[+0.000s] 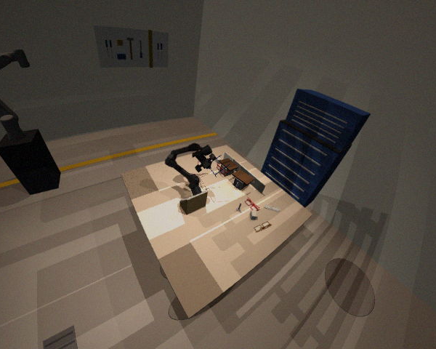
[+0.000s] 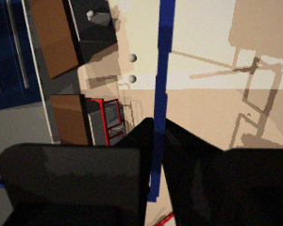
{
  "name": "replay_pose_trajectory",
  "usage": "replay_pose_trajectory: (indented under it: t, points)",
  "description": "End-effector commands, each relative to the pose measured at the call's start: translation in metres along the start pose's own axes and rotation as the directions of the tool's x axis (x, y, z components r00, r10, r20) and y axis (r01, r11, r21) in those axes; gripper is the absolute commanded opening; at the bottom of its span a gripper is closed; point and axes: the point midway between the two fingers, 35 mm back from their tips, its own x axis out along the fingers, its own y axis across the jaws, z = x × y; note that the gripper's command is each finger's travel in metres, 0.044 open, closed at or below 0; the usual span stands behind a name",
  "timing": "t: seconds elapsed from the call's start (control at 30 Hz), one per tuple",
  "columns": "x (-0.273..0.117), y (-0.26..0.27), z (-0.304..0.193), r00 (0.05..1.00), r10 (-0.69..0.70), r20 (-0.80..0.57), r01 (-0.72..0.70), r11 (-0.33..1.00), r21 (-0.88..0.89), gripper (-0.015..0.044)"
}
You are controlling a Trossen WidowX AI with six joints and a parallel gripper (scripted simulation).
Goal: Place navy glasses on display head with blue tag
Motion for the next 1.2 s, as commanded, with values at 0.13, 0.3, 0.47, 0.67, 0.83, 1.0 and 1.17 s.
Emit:
replay_pose_trajectory:
  t: [0.13, 0.3, 0.47, 0.67, 0.83, 1.0, 1.17]
  points:
    - [0.009, 0.013, 0.013, 0.997, -0.079, 0.001, 0.079, 0.996, -0.046, 0.0000]
    - [0.016, 0.019, 0.021, 0.992, -0.129, -0.002, 0.128, 0.989, -0.073, 0.0000]
    - [0.024, 0.025, 0.030, 0.984, -0.179, -0.005, 0.177, 0.979, -0.101, 0.0000]
    - [0.036, 0.030, 0.041, 0.971, -0.239, -0.010, 0.236, 0.962, -0.135, 0.0000]
    - [0.046, 0.033, 0.051, 0.957, -0.289, -0.015, 0.283, 0.945, -0.165, 0.0000]
    - [0.057, 0.036, 0.061, 0.940, -0.339, -0.019, 0.329, 0.924, -0.195, 0.0000]
    - [0.069, 0.036, 0.072, 0.921, -0.389, -0.025, 0.374, 0.900, -0.226, 0.0000]
